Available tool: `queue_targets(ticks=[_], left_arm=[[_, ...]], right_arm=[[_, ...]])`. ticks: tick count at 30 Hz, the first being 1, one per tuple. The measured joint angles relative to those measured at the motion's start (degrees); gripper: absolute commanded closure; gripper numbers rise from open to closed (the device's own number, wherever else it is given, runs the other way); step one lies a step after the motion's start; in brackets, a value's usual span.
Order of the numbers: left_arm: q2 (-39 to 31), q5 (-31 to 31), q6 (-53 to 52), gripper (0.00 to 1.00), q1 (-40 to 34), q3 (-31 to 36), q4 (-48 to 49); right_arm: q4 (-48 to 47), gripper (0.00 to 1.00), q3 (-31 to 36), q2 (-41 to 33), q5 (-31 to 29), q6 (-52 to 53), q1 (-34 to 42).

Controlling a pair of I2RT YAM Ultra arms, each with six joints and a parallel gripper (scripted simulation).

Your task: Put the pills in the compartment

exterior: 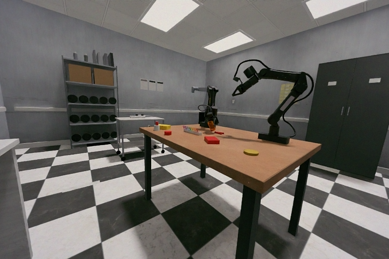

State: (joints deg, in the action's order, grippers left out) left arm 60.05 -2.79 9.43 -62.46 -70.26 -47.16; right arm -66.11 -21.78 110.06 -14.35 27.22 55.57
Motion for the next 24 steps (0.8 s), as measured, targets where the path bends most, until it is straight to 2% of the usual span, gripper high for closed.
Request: queue_targets(ticks=[3,9,15,19,24], left_arm=[[1.7,0.2,0.0,0.00,-0.2,-0.9,1.1],[7.6,0.3,0.1,0.00,-1.0,-2.9,4.5],[11.0,0.3,0.1,0.00,-1.2,-3.1,5.3],[10.9,0.3,0.1,0.00,-1.2,-3.4,5.5],[10.9,0.3,0.1,0.00,-1.2,-3.7,5.7]], right_arm=[[0.0,0.64,2.1,-1.5,8.4,0.0,-3.7],[1.4,0.64,8.2,-6.2,27.1,-1.0,-15.9],[6.6,0.64,8.8,-8.3,45.7,-4.7,-30.0],[11.0,0.64,8.7,-8.7,54.4,-7.6,-36.8],[19.8,0.64,6.5,-8.8,64.0,-12.9,-49.5]])
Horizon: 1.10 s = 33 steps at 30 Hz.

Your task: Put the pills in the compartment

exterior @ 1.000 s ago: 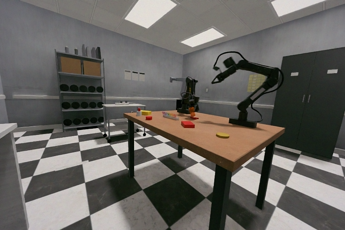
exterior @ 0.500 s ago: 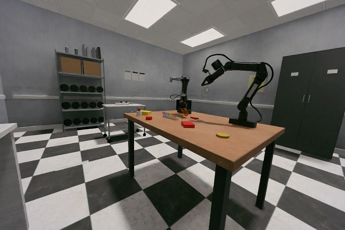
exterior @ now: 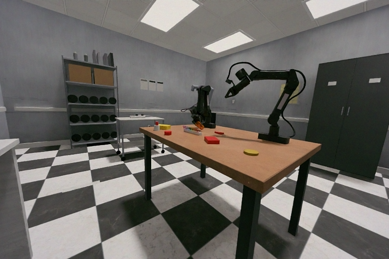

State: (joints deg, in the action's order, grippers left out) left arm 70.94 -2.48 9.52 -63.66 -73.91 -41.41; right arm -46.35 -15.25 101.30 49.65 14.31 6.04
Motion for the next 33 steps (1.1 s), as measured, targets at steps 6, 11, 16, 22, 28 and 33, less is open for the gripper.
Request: queue_targets(ticks=[6,11,16,22,28,33], left_arm=[[0.0,0.0,0.0,0.00,0.0,0.0,0.0],[0.0,0.0,0.0,0.00,0.0,0.0,0.0],[0.0,0.0,0.0,0.00,0.0,0.0,0.0],[0.0,0.0,0.0,0.00,0.0,0.0,0.0],[0.0,0.0,0.0,0.00,0.0,0.0,0.0],[0.0,0.0,0.0,0.00,0.0,0.0,0.0]], right_arm=[[12.6,0.64,-5.2,0.0,7.3,-7.7,-6.4],[21.7,0.64,-8.6,0.0,10.1,-13.4,-8.4],[30.2,0.64,-11.8,0.0,11.3,-18.4,-9.2],[35.1,0.64,-14.0,0.0,11.4,-21.8,-9.6],[38.2,0.64,-14.1,0.0,11.5,-23.1,-9.7],[43.6,0.64,-15.3,0.1,11.4,-22.8,-9.6]])
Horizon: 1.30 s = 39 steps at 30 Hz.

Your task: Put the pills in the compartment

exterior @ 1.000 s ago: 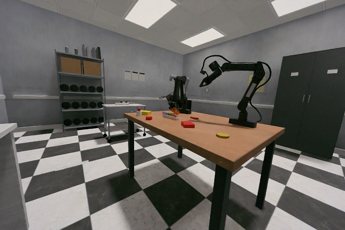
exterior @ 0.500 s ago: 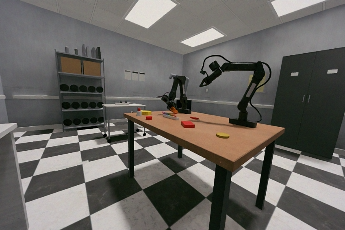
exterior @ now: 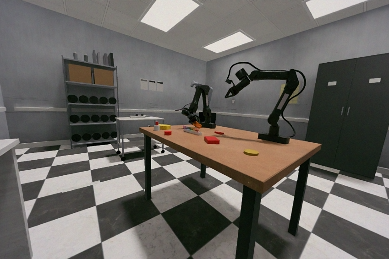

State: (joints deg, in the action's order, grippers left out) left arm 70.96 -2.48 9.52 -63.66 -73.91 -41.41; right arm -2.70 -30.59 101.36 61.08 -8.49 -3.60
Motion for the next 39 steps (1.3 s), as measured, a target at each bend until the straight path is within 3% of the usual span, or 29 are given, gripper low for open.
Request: queue_targets(ticks=[8,24,39], left_arm=[[0.0,0.0,0.0,0.00,0.0,0.0,0.0],[0.0,0.0,0.0,0.00,0.0,0.0,0.0],[0.0,0.0,0.0,0.00,0.0,0.0,0.0]], right_arm=[[10.7,0.64,-11.0,5.2,-0.5,1.6,0.1],[27.2,0.64,-26.7,14.8,-1.3,1.7,0.8],[32.1,0.64,-28.1,15.6,-1.4,1.0,0.8]])
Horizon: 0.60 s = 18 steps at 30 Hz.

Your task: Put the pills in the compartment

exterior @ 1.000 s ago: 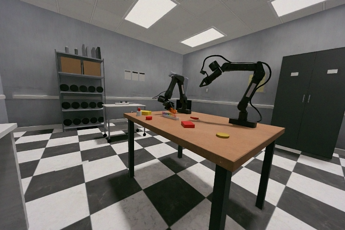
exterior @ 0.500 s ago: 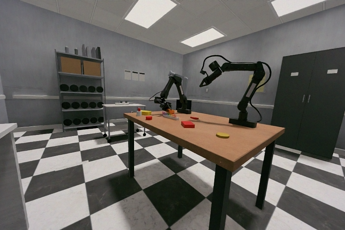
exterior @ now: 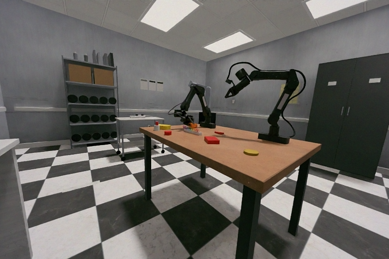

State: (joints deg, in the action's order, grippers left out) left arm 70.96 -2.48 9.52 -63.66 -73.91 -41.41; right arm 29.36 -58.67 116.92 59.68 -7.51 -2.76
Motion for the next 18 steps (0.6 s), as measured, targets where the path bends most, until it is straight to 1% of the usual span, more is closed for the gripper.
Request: queue_targets(ticks=[8,11,18], left_arm=[[0.0,0.0,0.0,0.00,0.0,0.0,0.0],[0.0,0.0,0.0,0.00,0.0,0.0,0.0],[0.0,0.0,0.0,0.00,0.0,0.0,0.0]], right_arm=[[0.2,0.64,0.0,0.0,0.0,-0.2,0.0],[2.0,0.64,-0.4,0.2,0.0,-0.2,0.0],[9.2,0.64,-8.2,4.4,-0.2,-0.2,0.4]])
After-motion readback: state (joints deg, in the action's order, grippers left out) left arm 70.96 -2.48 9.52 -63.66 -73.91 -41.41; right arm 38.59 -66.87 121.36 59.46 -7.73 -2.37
